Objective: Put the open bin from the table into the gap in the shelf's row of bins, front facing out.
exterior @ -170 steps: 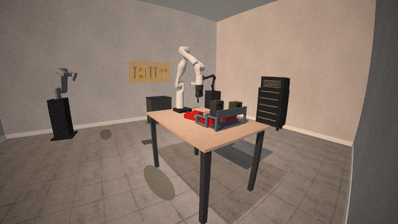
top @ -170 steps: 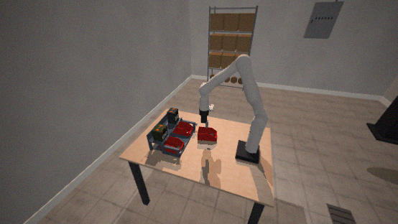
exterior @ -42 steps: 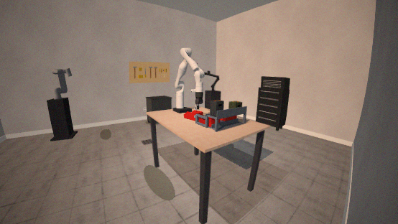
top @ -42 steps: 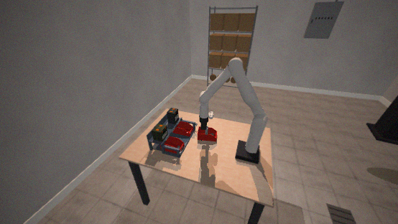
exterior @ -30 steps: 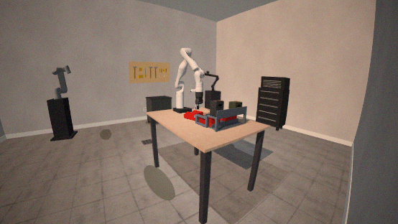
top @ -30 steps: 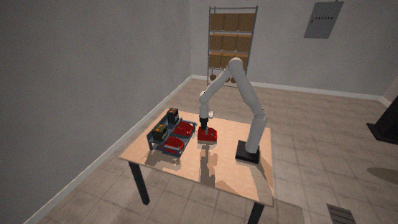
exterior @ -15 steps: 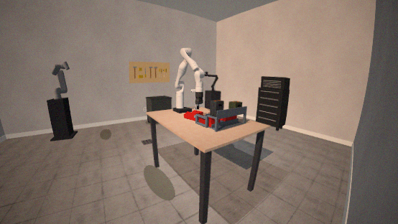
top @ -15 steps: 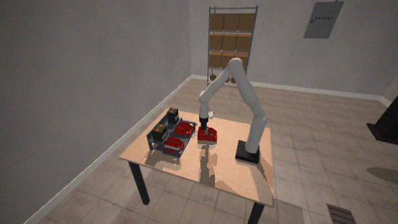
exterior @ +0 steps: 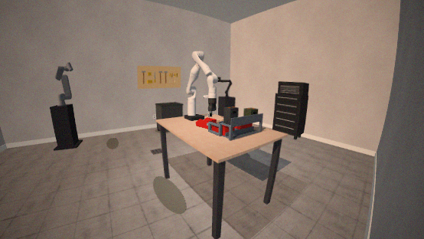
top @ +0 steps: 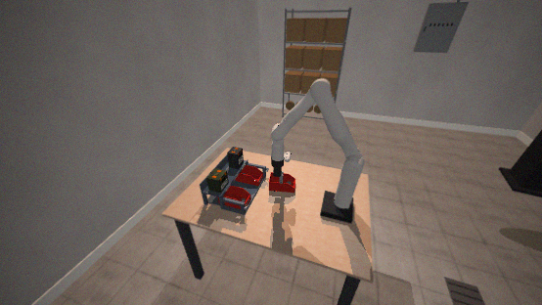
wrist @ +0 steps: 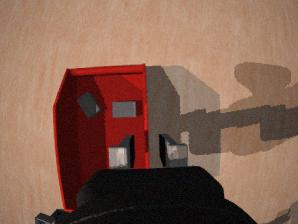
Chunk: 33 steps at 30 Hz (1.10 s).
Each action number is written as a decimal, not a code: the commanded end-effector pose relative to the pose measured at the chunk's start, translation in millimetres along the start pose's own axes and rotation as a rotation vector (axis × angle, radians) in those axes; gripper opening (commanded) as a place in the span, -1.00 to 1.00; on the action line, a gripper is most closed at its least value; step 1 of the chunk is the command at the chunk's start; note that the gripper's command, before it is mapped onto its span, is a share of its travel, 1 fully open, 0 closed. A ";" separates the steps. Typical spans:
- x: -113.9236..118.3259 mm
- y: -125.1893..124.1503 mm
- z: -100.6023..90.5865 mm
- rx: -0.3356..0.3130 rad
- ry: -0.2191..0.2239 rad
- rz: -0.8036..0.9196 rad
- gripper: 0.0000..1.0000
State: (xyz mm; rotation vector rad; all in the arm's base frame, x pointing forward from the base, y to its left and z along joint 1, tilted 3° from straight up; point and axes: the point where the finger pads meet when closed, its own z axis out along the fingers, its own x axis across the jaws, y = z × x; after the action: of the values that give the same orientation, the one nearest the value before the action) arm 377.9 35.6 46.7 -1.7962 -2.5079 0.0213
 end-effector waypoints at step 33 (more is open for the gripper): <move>-0.1 0.5 2.4 -0.002 -0.001 0.000 0.11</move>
State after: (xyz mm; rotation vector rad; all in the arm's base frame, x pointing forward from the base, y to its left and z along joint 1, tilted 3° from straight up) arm 378.4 35.6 44.9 -1.7976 -2.5088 0.0195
